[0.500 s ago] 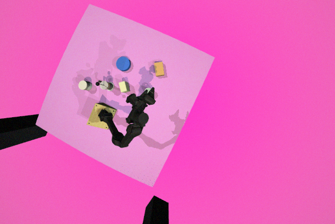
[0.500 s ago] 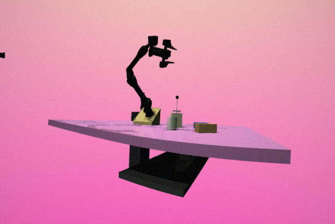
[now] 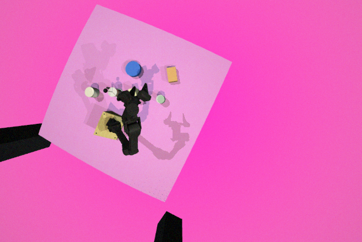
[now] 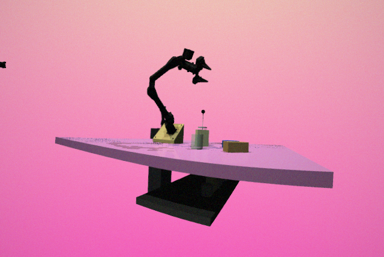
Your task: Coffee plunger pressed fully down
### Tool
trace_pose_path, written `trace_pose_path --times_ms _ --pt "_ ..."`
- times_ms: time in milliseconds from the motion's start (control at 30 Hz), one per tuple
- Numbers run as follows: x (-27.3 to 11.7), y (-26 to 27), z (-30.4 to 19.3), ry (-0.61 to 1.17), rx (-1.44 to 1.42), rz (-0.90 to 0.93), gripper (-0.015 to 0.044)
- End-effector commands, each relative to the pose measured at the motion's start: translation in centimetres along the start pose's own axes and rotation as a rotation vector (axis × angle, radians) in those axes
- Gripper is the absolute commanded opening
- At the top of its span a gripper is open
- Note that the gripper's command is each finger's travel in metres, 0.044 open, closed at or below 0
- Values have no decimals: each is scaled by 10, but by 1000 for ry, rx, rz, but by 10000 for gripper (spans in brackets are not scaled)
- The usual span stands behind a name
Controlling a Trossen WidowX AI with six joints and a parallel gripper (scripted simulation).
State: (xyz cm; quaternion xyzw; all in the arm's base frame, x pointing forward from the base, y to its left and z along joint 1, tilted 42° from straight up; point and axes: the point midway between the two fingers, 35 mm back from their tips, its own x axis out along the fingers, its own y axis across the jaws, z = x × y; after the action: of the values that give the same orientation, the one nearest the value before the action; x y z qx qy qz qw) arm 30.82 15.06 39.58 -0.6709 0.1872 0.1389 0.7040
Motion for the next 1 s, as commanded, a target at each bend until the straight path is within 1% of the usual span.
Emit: trace_pose_path --times_ms 0,267,433,800,967 --pt "2 63 36 0 154 91 440" --pt "-10 140 66 17 320 159 440" --pt "-21 188 75 34 418 171 440" --pt "-49 284 70 22 630 133 440" --pt "-50 297 65 13 655 126 440"
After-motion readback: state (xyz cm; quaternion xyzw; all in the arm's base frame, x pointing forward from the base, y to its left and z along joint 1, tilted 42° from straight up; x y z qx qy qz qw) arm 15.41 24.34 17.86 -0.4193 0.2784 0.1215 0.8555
